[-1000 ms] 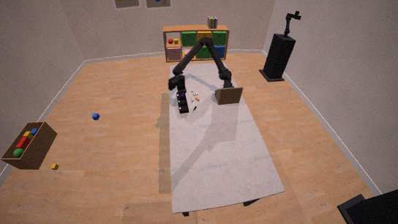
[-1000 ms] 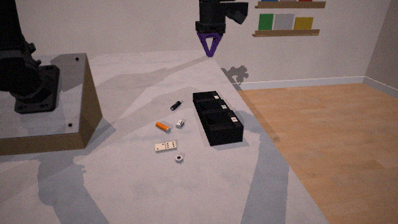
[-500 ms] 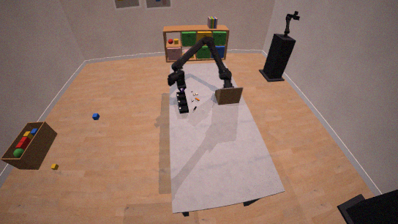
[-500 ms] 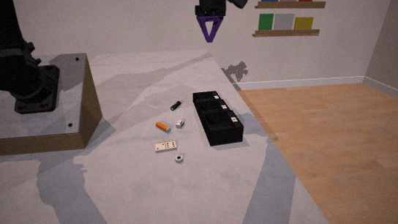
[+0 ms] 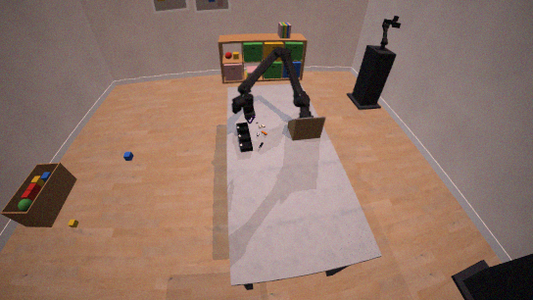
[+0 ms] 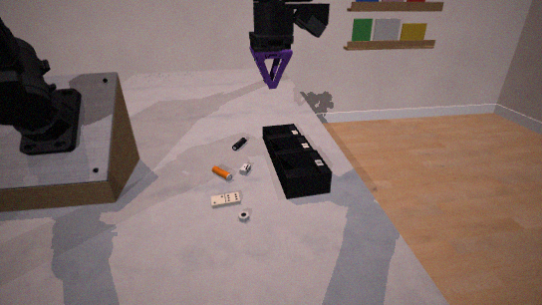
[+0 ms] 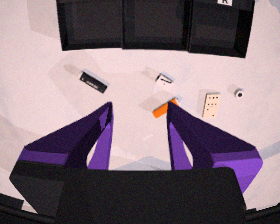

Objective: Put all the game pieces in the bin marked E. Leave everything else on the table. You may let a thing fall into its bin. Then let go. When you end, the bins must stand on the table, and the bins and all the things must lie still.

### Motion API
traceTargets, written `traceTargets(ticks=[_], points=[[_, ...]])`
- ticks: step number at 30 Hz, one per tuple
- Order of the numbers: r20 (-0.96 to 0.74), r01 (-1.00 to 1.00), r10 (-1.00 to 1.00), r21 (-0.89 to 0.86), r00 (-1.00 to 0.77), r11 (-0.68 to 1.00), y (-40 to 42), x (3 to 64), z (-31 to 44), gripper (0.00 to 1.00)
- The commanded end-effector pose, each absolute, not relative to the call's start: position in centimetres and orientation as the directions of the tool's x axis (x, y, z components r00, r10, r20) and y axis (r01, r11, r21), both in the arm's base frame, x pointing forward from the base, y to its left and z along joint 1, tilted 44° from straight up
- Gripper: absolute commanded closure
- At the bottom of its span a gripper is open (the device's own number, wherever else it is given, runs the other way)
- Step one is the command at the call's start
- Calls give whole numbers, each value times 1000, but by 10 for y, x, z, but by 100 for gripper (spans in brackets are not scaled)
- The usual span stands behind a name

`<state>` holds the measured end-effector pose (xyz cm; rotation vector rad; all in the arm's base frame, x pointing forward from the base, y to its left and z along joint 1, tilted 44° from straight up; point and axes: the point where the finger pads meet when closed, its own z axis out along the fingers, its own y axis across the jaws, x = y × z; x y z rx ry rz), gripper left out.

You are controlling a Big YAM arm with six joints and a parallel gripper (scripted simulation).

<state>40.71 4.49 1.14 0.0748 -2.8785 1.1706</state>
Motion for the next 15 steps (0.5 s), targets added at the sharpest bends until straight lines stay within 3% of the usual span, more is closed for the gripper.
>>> traceTargets(ticks=[1, 15], points=[[45, -75, -60, -687, -997, 723, 28, 400, 18, 61], [49, -76, -58, -690, -997, 720, -57, 347, 29, 61]])
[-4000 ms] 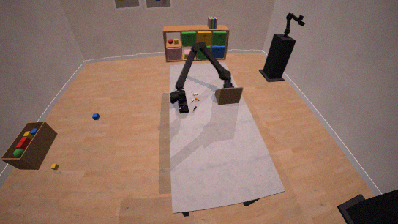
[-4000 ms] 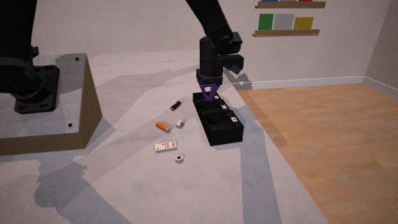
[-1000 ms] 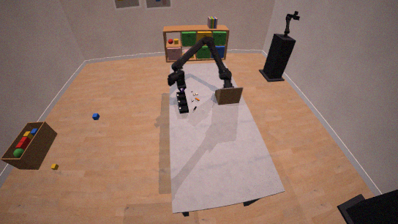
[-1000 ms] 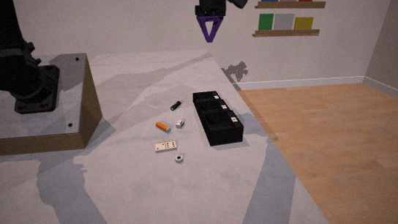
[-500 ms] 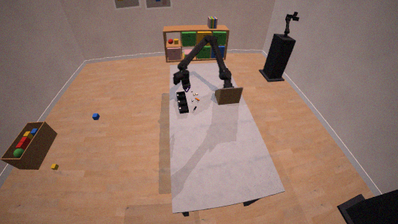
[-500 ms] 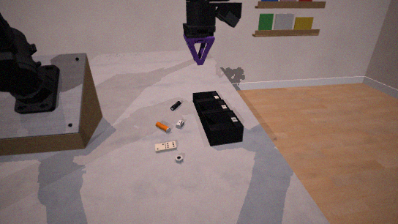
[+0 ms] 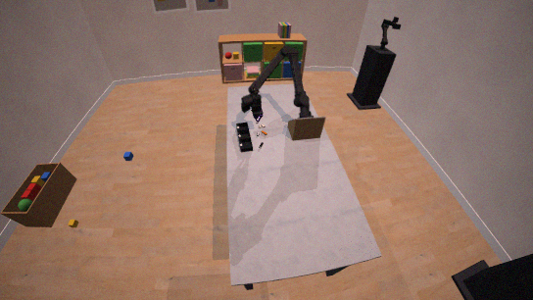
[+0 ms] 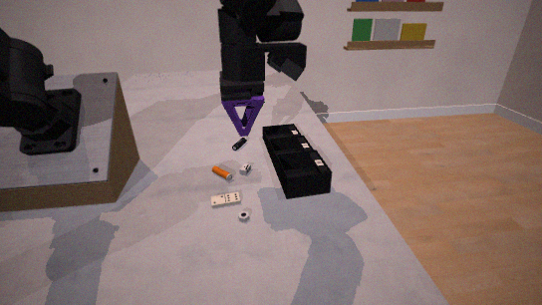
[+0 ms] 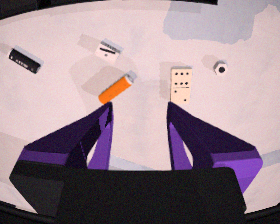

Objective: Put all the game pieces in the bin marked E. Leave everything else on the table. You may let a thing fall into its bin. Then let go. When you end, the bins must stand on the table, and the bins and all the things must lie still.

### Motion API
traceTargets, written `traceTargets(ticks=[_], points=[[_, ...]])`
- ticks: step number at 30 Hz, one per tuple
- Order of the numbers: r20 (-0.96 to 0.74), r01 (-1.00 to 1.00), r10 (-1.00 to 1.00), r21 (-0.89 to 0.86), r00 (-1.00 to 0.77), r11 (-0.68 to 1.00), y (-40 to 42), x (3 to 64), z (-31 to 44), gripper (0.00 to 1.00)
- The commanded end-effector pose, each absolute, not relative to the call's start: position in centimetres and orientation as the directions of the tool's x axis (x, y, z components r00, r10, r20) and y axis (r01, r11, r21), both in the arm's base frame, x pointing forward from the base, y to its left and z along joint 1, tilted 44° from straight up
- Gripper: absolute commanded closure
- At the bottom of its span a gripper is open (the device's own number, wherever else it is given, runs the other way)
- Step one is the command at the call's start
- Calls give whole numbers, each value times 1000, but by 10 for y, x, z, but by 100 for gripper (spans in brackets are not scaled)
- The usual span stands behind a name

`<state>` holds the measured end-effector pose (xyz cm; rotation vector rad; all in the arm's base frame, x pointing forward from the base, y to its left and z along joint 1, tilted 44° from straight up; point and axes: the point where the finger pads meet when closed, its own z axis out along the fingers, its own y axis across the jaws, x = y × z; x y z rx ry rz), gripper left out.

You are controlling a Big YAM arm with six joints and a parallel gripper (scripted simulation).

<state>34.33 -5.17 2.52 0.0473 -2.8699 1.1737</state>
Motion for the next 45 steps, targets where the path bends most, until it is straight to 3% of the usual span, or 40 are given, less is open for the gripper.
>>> traceTargets(ticks=[1, 10, 45], points=[[48, -76, -59, -692, -997, 718, -64, 342, 31, 61], [51, -77, -58, -692, -997, 717, -124, 304, 40, 61], [51, -83, -66, -695, -997, 715, -119, 314, 40, 61]])
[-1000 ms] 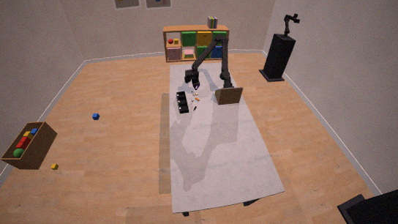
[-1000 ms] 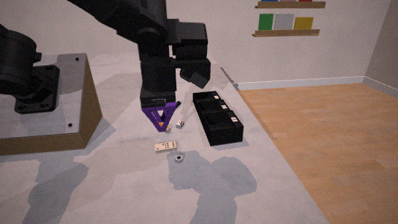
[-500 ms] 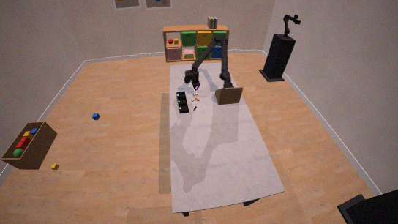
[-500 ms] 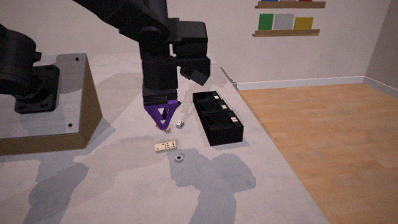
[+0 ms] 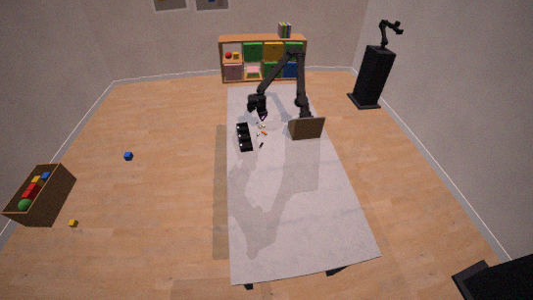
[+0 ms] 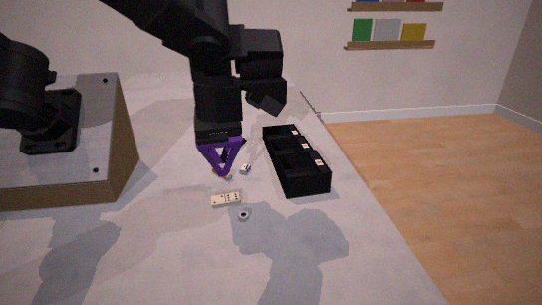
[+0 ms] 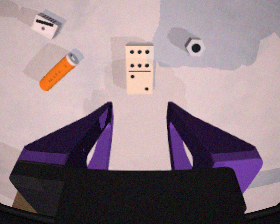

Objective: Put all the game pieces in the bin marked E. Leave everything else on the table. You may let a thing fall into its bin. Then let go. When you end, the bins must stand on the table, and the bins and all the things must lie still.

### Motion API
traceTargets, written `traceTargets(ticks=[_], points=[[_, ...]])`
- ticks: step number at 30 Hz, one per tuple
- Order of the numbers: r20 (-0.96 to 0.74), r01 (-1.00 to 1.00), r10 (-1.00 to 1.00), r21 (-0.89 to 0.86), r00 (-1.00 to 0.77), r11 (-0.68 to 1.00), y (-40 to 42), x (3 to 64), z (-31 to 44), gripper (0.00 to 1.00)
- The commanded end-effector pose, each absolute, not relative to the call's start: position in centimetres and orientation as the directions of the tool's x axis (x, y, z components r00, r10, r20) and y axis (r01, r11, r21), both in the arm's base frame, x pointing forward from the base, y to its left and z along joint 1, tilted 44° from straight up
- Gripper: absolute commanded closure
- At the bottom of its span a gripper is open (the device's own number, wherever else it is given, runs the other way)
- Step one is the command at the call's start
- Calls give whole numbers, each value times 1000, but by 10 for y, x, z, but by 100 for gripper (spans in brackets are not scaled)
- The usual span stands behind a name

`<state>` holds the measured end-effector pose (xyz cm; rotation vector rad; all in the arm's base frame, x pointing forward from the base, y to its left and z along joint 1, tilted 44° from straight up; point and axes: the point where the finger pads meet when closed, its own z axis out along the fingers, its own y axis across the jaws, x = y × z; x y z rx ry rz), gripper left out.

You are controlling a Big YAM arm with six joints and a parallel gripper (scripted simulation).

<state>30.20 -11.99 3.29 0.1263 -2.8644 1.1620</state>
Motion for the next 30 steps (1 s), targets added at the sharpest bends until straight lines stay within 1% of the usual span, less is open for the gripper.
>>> traceTargets(ticks=[1, 6, 18, 25, 30], points=[[51, -83, -66, -695, -997, 715, -119, 314, 39, 61], [79, -96, -58, -691, -995, 716, -129, 304, 25, 61], [80, -98, -59, -690, -995, 718, -161, 301, -10, 61], [33, -88, -91, -699, -995, 710, -153, 323, 4, 61], [80, -98, -58, -690, -995, 717, -165, 301, -14, 61]])
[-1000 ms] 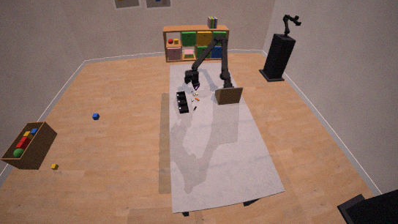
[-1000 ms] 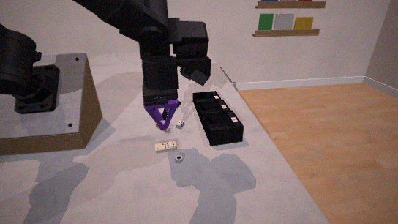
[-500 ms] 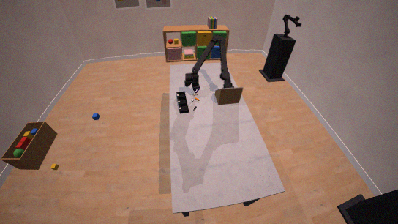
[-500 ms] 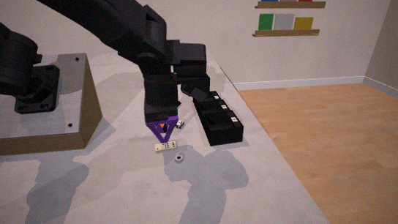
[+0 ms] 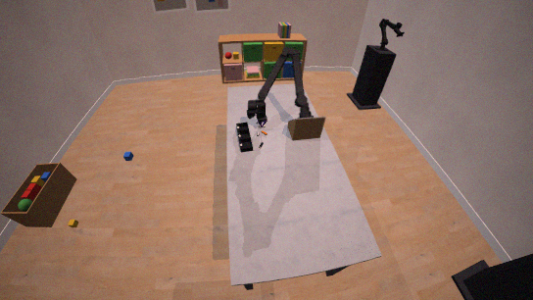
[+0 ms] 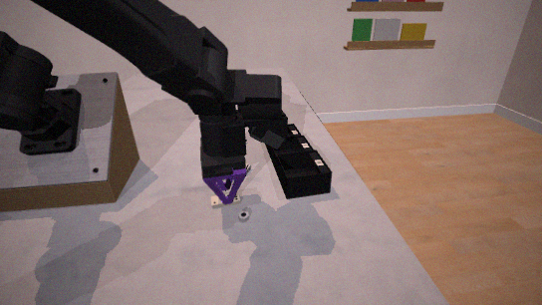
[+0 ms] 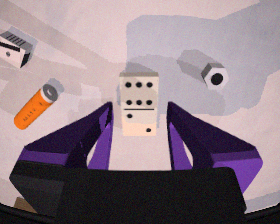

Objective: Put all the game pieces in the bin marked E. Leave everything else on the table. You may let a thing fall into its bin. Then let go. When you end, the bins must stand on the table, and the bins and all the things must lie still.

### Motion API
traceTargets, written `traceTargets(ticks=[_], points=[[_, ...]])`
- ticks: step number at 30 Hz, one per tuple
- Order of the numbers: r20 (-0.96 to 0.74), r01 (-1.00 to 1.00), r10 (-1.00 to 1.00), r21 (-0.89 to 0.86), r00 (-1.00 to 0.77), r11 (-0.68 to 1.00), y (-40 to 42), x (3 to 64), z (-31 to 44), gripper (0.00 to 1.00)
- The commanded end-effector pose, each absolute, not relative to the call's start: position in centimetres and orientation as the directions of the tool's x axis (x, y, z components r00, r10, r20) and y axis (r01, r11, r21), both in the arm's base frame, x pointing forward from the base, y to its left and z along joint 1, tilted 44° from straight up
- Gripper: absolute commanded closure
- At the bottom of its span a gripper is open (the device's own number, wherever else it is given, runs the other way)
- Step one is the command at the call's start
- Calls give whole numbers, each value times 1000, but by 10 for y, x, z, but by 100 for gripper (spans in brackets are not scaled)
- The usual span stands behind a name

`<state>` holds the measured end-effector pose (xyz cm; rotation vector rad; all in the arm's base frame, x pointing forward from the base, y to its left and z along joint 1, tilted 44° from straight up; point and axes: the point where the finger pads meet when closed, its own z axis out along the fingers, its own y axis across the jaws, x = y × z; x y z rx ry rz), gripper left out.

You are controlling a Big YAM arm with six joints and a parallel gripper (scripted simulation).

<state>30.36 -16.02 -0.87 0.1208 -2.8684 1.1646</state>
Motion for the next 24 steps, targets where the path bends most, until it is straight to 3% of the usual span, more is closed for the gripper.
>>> traceTargets(ticks=[1, 16, 17, 24], points=[[80, -98, -58, -690, -995, 717, -166, 301, -15, 61], [57, -88, -66, -696, -996, 713, -166, 310, -11, 61], [57, -88, -66, -696, -996, 713, -166, 310, -11, 80], [57, -87, -66, -696, -996, 713, -165, 310, -11, 80]])
